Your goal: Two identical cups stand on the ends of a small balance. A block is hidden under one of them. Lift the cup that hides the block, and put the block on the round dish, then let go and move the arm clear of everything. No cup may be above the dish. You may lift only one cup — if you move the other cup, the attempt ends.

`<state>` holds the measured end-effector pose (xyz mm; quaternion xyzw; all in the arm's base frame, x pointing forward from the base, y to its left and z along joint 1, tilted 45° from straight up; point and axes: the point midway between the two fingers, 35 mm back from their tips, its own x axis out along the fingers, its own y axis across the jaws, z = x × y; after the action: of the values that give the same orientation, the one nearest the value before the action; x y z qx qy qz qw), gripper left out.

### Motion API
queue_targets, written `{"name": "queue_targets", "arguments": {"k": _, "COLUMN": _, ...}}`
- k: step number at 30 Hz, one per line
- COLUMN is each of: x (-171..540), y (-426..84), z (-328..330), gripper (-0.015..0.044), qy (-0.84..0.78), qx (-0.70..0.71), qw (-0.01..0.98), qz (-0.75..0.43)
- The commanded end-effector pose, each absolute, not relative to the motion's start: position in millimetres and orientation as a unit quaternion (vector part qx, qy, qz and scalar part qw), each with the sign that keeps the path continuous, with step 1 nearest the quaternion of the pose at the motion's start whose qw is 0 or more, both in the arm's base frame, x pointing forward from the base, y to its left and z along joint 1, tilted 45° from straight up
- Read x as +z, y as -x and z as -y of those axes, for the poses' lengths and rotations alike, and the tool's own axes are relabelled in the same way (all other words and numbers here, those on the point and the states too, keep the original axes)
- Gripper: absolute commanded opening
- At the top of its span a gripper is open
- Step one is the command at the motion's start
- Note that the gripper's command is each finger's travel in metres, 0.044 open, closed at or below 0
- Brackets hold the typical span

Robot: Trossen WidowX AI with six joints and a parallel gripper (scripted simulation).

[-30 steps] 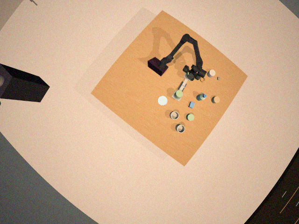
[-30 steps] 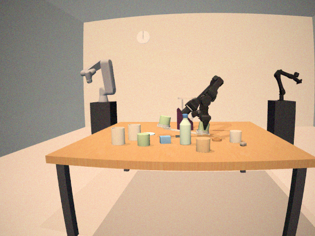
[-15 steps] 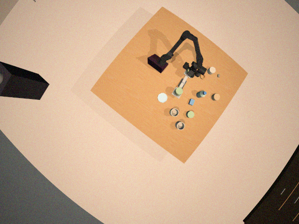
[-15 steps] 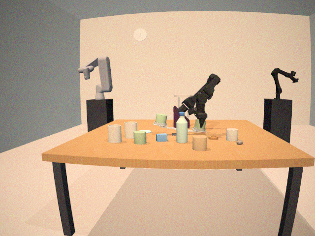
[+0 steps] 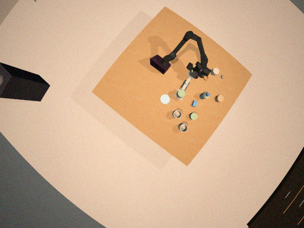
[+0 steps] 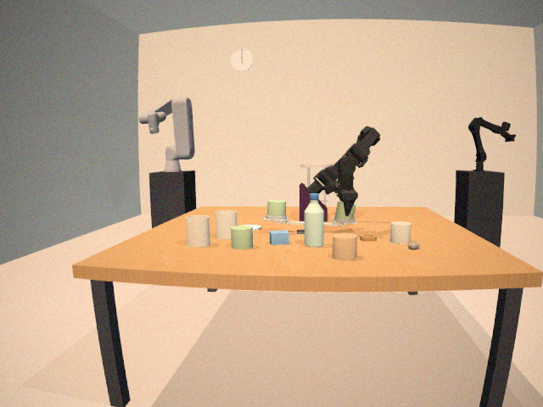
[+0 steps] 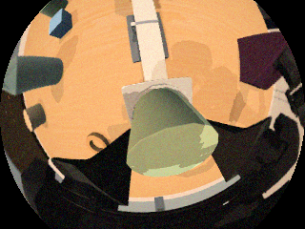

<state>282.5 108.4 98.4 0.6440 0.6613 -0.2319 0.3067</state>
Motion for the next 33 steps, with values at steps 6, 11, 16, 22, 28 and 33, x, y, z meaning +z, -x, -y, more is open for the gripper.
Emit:
{"name": "queue_targets", "arguments": {"k": 6, "x": 107, "y": -287, "z": -97, "gripper": 0.0000, "qy": -0.646, "qx": -0.233, "qw": 0.313, "qz": -0.657}}
{"name": "queue_targets", "arguments": {"k": 11, "x": 111, "y": -288, "z": -92, "gripper": 0.0000, "qy": -0.645, "qx": -0.233, "qw": 0.313, "qz": -0.657}}
{"name": "queue_targets", "arguments": {"k": 16, "x": 116, "y": -288, "z": -87, "gripper": 0.0000, "qy": -0.645, "qx": -0.234, "qw": 0.313, "qz": -0.657}}
{"name": "queue_targets", "arguments": {"k": 22, "x": 121, "y": -288, "z": -82, "gripper": 0.0000, "qy": -0.645, "qx": -0.234, "qw": 0.313, "qz": -0.657}}
{"name": "queue_targets", "arguments": {"k": 28, "x": 126, "y": -288, "z": -76, "gripper": 0.0000, "qy": -0.645, "qx": -0.234, "qw": 0.314, "qz": -0.657}}
{"name": "queue_targets", "arguments": {"k": 33, "x": 130, "y": -288, "z": -72, "gripper": 0.0000, "qy": -0.645, "qx": -0.235, "qw": 0.313, "qz": -0.657}}
